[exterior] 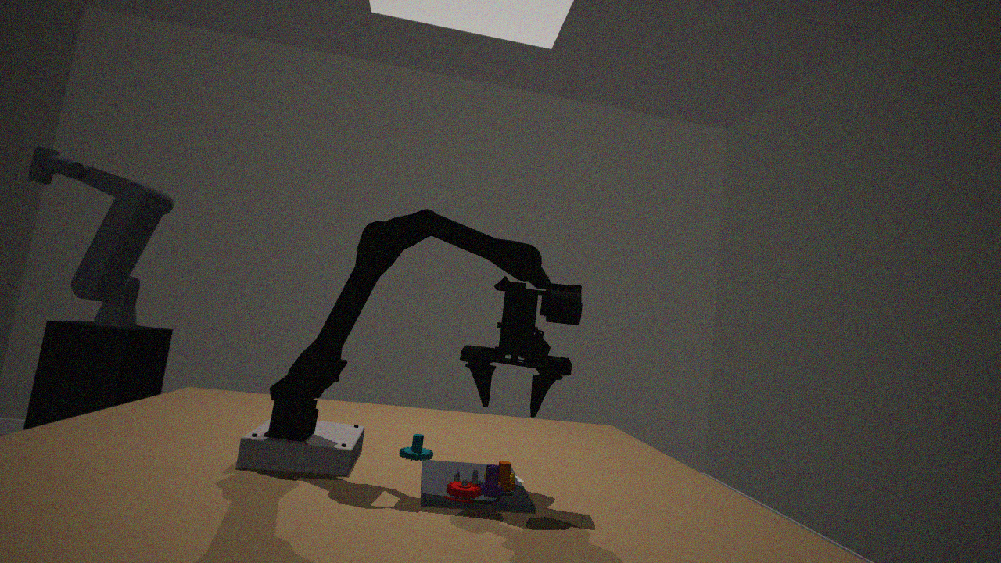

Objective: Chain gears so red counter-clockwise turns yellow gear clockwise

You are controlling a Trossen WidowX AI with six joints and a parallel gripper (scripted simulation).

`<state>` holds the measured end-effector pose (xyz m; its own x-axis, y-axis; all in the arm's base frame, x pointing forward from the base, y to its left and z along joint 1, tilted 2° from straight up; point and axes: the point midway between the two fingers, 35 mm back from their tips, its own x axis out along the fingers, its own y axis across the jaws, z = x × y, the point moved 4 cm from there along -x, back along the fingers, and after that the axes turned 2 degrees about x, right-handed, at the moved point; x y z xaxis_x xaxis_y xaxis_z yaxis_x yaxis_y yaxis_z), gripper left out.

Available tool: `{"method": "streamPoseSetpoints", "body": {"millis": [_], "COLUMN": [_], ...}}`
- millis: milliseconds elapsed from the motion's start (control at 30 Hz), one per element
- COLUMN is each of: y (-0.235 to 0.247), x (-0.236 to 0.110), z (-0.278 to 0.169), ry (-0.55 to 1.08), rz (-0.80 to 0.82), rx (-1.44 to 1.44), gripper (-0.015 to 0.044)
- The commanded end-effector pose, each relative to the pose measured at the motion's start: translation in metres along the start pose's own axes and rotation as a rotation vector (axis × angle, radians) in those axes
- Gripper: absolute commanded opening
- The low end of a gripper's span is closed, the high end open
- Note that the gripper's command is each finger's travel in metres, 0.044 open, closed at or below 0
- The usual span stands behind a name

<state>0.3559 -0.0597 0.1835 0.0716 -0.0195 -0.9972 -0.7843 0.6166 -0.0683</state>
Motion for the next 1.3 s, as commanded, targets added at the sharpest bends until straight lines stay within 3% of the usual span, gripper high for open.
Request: {"method": "streamPoseSetpoints", "body": {"millis": [0,1133,1267], "y": [0.000,0.000,0.015], "x": [0.000,0.000,-0.002], "z": [0.000,0.000,0.018], "ry": [0.000,0.000,0.004], "rz": [0.001,0.001,0.003], "rx": [-0.004,-0.004,-0.013], "gripper": [0.0440,0.0440,0.0440]}}
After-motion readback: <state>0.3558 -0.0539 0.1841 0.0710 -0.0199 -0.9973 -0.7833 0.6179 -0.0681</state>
